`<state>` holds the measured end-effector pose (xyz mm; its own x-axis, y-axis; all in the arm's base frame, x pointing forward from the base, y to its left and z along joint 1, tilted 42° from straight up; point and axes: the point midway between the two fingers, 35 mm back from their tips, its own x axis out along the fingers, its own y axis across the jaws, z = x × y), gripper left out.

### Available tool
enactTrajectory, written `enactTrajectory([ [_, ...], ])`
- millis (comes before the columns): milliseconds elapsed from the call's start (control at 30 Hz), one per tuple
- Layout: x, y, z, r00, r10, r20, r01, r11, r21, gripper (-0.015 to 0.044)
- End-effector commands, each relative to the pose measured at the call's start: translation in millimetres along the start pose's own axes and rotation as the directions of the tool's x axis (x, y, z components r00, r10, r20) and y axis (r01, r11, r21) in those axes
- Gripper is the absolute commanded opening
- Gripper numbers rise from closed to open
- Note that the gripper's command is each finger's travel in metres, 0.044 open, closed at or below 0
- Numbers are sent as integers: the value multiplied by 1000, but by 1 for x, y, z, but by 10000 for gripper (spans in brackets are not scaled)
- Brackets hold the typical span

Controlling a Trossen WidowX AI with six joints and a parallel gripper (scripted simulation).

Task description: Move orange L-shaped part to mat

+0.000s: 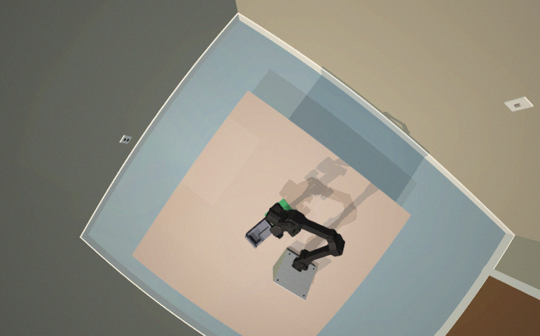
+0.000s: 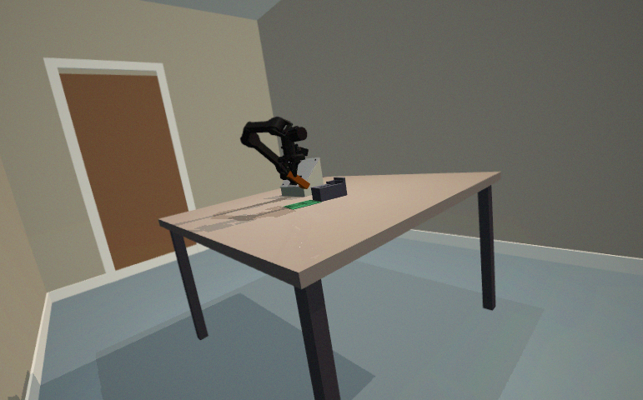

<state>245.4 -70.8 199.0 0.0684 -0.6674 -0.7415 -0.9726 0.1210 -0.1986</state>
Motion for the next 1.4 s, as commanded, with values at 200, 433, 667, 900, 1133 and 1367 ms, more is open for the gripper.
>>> enactTrajectory([
  [200,16,1,0,1000,3,-5,-3,1000,-6,0],
  [433,27,2,0,1000,2,-6,-2,1000,-6,0],
  [667,37,2,-1,1000,2,-6,-2,1000,-5,0],
  [900,48,2,-1,1000,2,-7,-2,1000,-5,0],
  [1133,58,2,-1,1000,2,-7,-2,1000,-5,0],
  [1367,65,2,-1,1000,1,-8,-1,1000,-5,0],
])
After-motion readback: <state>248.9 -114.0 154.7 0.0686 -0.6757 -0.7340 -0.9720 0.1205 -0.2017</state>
